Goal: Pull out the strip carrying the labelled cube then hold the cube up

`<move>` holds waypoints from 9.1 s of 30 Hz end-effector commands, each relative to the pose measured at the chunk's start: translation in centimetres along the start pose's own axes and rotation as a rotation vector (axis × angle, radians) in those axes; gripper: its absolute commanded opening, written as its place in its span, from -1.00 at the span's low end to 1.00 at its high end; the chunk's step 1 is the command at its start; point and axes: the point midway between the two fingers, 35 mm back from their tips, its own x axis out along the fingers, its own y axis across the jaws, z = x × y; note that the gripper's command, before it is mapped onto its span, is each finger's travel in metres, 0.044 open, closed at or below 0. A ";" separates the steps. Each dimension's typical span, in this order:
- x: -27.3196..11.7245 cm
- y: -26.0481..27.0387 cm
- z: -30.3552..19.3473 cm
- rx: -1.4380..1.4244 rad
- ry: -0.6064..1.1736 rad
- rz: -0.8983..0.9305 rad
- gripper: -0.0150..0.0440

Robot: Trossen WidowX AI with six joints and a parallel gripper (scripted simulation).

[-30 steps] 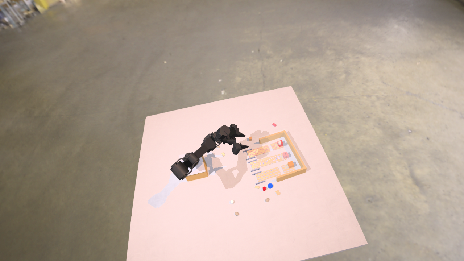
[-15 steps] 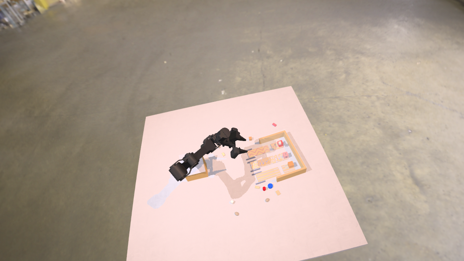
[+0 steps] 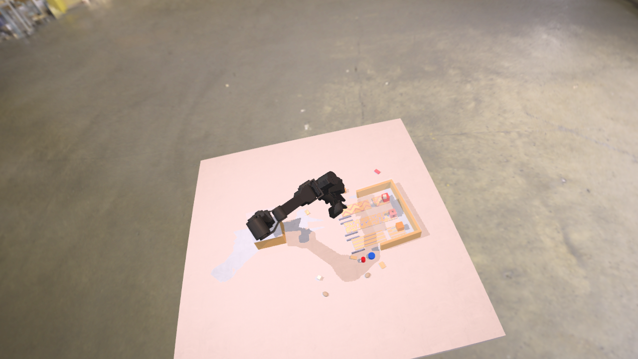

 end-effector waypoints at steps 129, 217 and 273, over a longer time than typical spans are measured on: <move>11.8 -2.4 -9.1 -0.067 0.659 0.064 -0.49; 4.0 -3.8 -19.6 -0.073 0.665 0.065 -0.49; -0.4 -4.2 -17.8 -0.073 0.665 0.067 -0.49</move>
